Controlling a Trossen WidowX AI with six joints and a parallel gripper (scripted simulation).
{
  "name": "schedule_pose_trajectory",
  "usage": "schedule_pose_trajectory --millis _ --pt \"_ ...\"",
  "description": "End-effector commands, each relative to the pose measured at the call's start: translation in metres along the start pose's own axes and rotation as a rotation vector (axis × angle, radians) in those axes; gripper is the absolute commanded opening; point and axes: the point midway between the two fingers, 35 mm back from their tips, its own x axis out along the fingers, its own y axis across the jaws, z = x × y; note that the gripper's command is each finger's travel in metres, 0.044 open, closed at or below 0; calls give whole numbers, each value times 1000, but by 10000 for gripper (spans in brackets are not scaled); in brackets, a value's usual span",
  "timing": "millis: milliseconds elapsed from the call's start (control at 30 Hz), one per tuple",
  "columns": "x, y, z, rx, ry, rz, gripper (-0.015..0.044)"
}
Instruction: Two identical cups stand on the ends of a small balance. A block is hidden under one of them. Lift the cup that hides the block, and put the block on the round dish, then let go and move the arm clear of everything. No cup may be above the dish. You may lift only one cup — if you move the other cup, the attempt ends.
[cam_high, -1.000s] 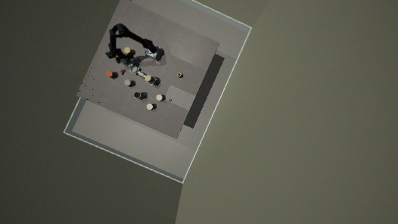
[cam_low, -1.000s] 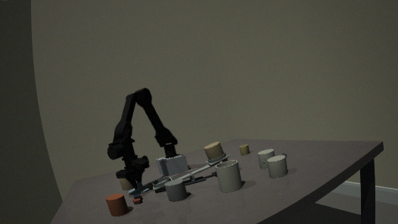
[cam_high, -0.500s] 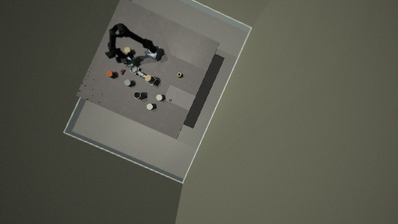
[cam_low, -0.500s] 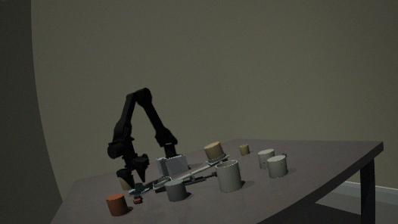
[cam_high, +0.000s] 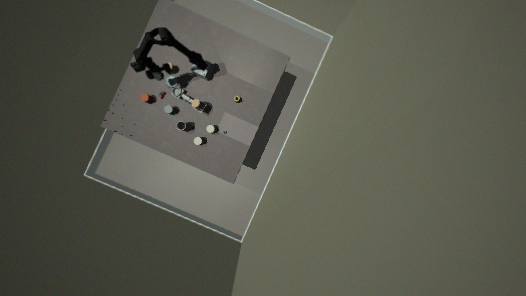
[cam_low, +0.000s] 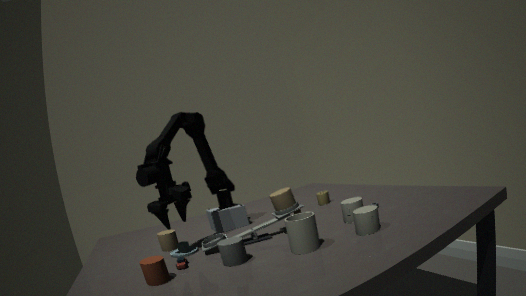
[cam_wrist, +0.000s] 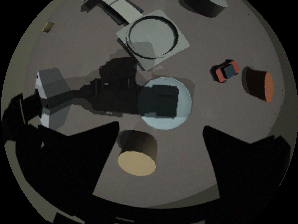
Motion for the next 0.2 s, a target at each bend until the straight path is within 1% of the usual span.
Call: schedule_pose_trajectory --millis 0,167 --pt "-20 -2 0 1 1 -23 440" --pt "-20 -2 0 1 1 -23 440"
